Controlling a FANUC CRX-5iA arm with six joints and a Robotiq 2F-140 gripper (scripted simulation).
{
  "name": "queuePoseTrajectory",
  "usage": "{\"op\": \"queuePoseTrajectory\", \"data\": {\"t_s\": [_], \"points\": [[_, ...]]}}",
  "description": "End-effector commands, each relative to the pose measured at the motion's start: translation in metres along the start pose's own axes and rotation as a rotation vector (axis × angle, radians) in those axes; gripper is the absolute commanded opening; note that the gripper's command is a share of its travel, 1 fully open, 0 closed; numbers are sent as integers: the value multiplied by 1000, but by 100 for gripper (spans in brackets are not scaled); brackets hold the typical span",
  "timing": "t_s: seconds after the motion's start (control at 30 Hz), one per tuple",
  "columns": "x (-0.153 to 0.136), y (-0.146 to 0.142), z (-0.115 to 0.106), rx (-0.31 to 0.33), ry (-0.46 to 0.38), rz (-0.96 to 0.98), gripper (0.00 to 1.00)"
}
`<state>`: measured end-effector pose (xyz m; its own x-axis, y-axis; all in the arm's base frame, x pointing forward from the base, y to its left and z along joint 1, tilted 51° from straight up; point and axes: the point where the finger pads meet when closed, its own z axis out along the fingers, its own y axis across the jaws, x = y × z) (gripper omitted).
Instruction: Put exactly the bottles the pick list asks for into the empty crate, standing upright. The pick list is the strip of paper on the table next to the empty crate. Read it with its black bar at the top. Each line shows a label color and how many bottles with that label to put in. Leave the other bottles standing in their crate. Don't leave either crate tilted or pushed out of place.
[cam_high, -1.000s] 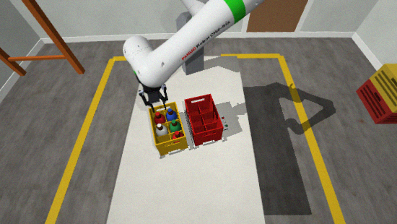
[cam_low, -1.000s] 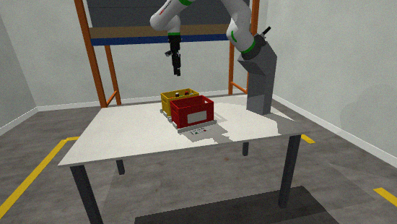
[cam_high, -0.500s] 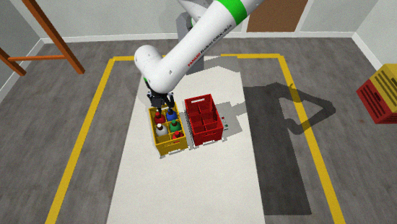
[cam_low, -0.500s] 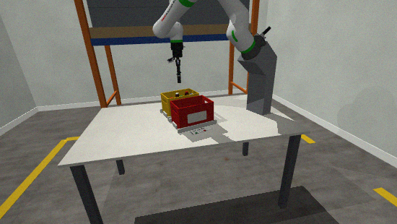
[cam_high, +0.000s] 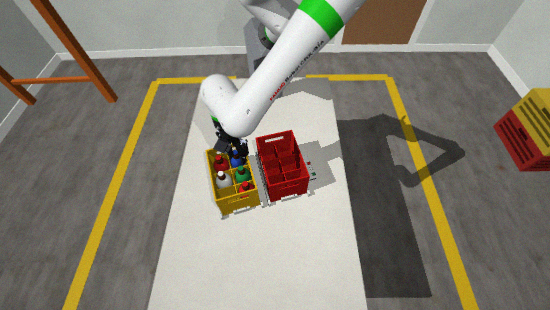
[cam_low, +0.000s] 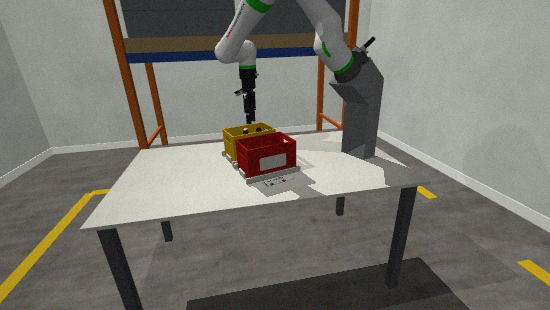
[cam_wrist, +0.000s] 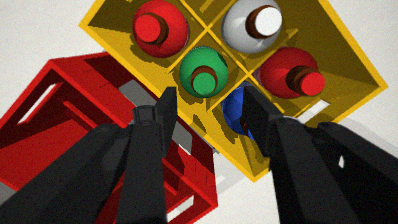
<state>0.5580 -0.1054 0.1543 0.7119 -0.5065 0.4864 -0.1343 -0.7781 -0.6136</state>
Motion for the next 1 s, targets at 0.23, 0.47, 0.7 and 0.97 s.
{"op": "queuePoseTrajectory", "data": {"t_s": [0.23, 0.47, 0.7, 0.97], "points": [[1, 0, 1, -8, 0, 5, 44], [1, 0, 10, -8, 0, 5, 44], [1, 0, 19, -8, 0, 5, 44], [1, 1, 27, -8, 0, 5, 44]]}}
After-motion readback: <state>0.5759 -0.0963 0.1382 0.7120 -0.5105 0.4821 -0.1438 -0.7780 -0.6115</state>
